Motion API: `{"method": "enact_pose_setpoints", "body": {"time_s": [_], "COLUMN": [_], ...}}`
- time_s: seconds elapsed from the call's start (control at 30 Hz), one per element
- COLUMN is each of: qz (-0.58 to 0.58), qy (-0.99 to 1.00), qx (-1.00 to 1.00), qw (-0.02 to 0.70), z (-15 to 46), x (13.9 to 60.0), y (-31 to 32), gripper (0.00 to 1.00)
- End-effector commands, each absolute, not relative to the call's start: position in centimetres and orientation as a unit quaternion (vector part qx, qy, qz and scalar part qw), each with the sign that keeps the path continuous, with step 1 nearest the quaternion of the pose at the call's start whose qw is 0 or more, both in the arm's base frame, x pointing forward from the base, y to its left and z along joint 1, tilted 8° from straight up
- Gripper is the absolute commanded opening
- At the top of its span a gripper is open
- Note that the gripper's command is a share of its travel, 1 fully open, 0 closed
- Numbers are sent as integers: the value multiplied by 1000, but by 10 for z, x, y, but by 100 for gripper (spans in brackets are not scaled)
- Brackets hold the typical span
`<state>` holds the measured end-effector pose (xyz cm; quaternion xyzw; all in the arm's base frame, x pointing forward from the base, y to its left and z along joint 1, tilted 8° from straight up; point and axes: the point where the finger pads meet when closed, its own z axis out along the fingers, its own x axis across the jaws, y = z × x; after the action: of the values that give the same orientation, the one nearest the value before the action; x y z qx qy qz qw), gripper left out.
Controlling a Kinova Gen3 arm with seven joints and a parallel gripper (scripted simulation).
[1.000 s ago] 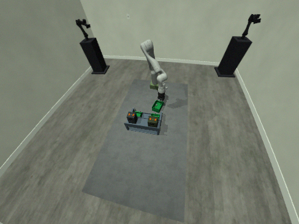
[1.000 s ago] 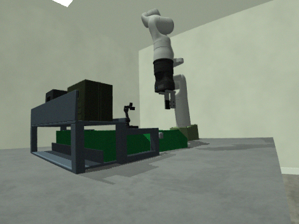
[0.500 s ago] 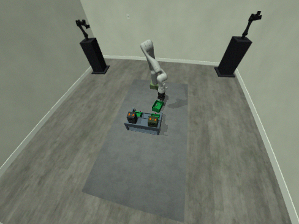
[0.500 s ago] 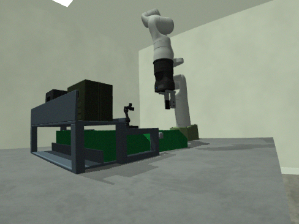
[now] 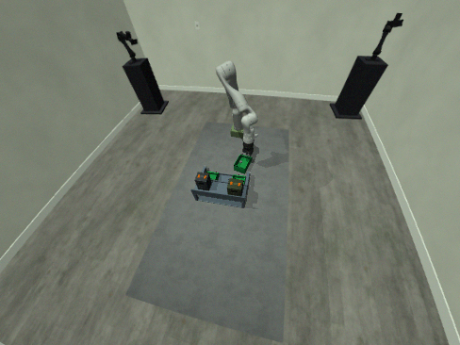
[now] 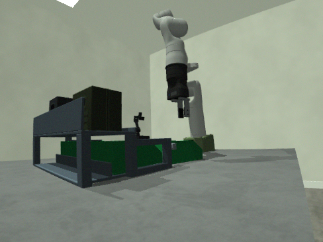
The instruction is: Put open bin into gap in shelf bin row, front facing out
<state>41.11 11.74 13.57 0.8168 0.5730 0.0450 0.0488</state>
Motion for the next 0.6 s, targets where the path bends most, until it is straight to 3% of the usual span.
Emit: {"method": "enact_pose_setpoints", "body": {"time_s": [0.0,0.57], "qz": [46,46], "qy": [573,573], "qx": [817,817], "qw": [49,49], "z": [136,121], "x": [411,413], "y": [118,117], "gripper": [55,55]}}
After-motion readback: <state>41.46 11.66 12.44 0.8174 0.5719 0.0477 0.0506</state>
